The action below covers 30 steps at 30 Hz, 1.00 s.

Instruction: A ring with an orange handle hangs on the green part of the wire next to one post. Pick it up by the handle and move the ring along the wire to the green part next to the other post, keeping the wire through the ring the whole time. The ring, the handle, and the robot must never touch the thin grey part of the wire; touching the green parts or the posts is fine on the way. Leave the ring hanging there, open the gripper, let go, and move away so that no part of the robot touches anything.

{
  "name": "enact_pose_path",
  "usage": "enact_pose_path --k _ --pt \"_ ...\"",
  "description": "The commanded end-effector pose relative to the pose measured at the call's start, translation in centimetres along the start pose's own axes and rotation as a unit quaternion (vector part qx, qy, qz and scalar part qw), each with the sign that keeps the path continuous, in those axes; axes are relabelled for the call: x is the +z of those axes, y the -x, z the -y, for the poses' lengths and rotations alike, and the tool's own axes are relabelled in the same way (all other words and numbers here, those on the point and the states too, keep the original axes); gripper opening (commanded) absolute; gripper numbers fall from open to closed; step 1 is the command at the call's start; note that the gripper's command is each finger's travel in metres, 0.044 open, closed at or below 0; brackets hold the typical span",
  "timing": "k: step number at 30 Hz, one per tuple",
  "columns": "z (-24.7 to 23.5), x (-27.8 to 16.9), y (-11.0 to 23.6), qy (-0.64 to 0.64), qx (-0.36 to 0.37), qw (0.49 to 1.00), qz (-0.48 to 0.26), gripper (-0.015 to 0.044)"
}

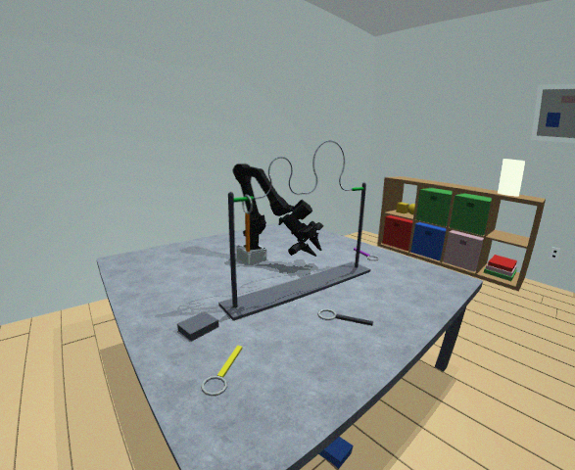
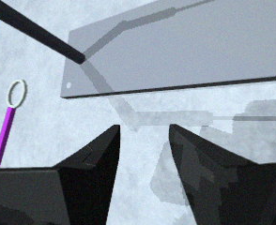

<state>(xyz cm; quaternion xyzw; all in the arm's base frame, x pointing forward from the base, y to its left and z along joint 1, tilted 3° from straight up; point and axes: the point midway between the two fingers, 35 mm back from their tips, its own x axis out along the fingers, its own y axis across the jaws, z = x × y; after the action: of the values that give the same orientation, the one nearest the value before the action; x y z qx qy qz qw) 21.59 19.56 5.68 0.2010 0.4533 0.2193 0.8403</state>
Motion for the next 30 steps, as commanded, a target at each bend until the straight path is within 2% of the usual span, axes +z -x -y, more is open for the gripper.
enact_pose_path --k 1,15,30 --pt "1.1 2.1 -0.3 -0.008 0.012 1.0 0.024 0.016" --pt "7.4 10.3 1.0 -0.013 0.039 0.989 0.145 0.016" --pt "16.5 15.9 6.7 0.039 0.019 0.958 0.285 0.016"
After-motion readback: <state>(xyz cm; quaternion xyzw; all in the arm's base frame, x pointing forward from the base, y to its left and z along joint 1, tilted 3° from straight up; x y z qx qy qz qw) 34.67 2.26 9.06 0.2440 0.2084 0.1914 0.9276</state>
